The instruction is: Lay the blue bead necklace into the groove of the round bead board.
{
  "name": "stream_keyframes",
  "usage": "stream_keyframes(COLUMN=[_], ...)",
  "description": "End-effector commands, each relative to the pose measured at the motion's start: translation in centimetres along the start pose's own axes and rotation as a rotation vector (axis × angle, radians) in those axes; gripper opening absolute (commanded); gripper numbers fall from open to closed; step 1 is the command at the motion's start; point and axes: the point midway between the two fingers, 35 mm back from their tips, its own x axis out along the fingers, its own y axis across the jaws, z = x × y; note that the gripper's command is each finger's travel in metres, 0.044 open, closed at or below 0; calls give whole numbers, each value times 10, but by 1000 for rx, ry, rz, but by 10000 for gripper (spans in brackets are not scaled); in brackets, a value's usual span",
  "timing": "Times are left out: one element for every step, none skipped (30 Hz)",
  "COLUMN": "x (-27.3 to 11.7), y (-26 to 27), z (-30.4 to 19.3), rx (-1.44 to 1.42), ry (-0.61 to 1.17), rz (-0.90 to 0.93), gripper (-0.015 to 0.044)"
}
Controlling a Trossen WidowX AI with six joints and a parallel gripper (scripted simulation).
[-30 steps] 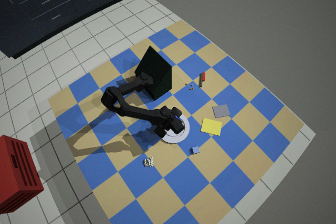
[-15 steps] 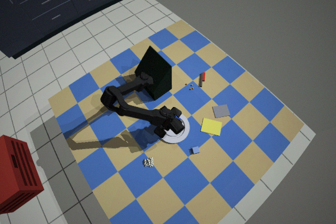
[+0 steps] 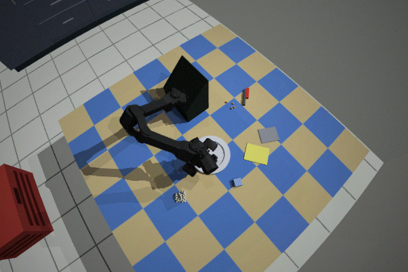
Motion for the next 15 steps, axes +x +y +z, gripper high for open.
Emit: stream_keyframes(x=[-1,-1,0,1,2,4,5,6,6,6,6,3,3,3,3], y=[-3,-3,-3,-3,-3,-3,-3,-3,-3,-3,-3,-2,-2,-2,-2], z=[2,2,2,2,2,2,2,2,2,2,2,4,4,4,4], rx=[-8,-8,-8,-8,-8,-8,-8,-8,-8,-8,-8,-4,-4,-4,-4], ry=[-4,-4,-4,-4,-4,-4,-4,-4,-4,-4,-4,-13,-13,-13,-13], rz=[1,1,1,1,1,1,1,1,1,1,1,3,3,3,3], gripper=[0,0,0,0,0,0,0,0,0,0,0,26,53,79,105])
